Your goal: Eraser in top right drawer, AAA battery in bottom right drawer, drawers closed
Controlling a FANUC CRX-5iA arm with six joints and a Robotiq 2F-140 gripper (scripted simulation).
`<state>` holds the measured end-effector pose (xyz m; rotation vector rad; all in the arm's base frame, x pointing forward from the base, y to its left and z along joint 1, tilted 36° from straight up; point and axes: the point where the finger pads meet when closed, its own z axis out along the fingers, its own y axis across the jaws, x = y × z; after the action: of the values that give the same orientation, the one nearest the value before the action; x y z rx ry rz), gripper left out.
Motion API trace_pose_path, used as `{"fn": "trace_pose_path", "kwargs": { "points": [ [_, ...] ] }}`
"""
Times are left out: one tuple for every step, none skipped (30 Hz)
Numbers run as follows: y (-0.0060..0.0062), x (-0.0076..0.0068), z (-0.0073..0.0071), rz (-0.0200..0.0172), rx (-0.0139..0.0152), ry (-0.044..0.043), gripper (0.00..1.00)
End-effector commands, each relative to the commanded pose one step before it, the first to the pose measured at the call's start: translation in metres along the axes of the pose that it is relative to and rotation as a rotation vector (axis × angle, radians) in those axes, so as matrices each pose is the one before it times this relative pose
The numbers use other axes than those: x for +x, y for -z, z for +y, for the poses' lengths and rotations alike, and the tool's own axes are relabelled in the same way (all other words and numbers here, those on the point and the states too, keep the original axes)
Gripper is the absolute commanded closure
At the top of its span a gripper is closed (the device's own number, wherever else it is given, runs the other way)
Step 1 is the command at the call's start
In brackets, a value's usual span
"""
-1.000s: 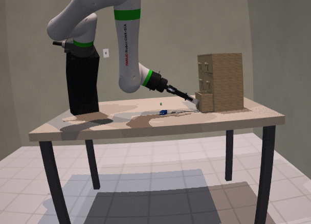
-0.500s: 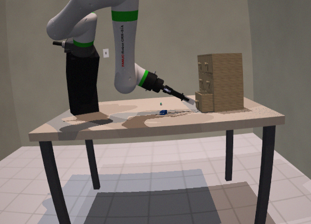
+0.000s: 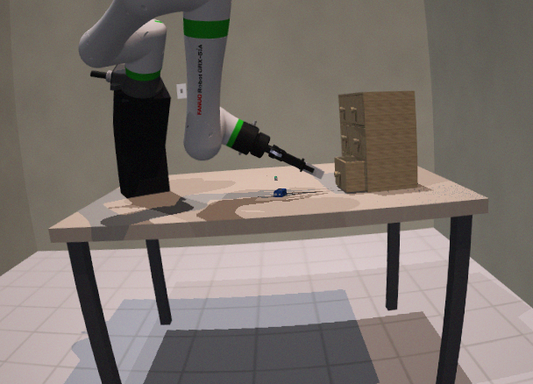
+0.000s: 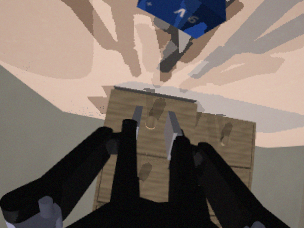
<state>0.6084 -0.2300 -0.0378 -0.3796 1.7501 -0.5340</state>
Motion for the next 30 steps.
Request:
{"fn": "trace_pose_path", "kwargs": {
  "points": [
    [0.02344,-0.0149,0.00023,0.00002,-0.00043,-0.00029,0.8],
    [0.00948,-0.00606,0.0,0.0,0.0,0.0,0.8],
    [0.00973,-0.00621,0.0,0.0,0.0,0.0,0.8],
    [0.00948,-0.00605,0.0,0.0,0.0,0.0,0.8],
    [0.00876,-0.00559,0.0,0.0,0.0,0.0,0.8],
    [0.00765,-0.00489,0.0,0.0,0.0,0.0,0.8],
    [0.0063,-0.00402,0.0,0.0,0.0,0.0,0.8],
    [0.00481,-0.00307,0.0,0.0,0.0,0.0,0.8],
    [0.0033,-0.00211,0.0,0.0,0.0,0.0,0.8],
    [0.0,0.0,0.0,0.0,0.0,0.0,0.8],
    [0.0,0.0,0.0,0.0,0.0,0.0,0.8],
    [0.00191,-0.00122,0.0,0.0,0.0,0.0,0.8],
    [0.0008,-0.0005,0.0,0.0,0.0,0.0,0.8],
    [0.00013,-0.00008,0.0,0.0,0.0,0.0,0.8],
    [0.00001,0.00002,-0.0001,0.00009,0.00026,0.00021,0.8],
    [0.00007,0.00012,-0.00067,0.0006,0.00176,0.0014,0.8],
    [0.00019,0.00033,-0.00175,0.00158,0.00457,0.00363,0.8],
    [0.00035,0.00062,-0.00323,0.00299,0.00846,0.00671,0.8],
    [0.00057,0.00102,-0.00505,0.00484,0.01322,0.01044,0.8],
    [0.00082,0.00155,-0.00709,0.00718,0.0186,0.01462,0.8],
    [0.00112,0.00222,-0.00928,0.01006,0.02437,0.01901,0.8],
    [0.00144,0.00309,-0.01149,0.01356,0.03025,0.02341,0.8],
    [0.0018,0.00418,-0.01362,0.01778,0.03596,0.02758,0.8],
    [0.00217,0.00551,-0.01554,0.02276,0.04119,0.03132,0.8],
    [0.0,0.0,0.0,0.0,0.0,0.0,0.8],
    [0.00256,0.00708,-0.01715,0.02851,0.04562,0.03446,0.8],
    [0.0,0.0,0.0,0.0,0.0,0.0,0.8],
    [0.0,0.0,0.0,0.0,0.0,0.0,0.8],
    [0.00297,0.00888,-0.01831,0.03501,0.04892,0.03685,0.8],
    [0.00338,0.01085,-0.01893,0.04211,0.05077,0.03837,0.8]
  ]
}}
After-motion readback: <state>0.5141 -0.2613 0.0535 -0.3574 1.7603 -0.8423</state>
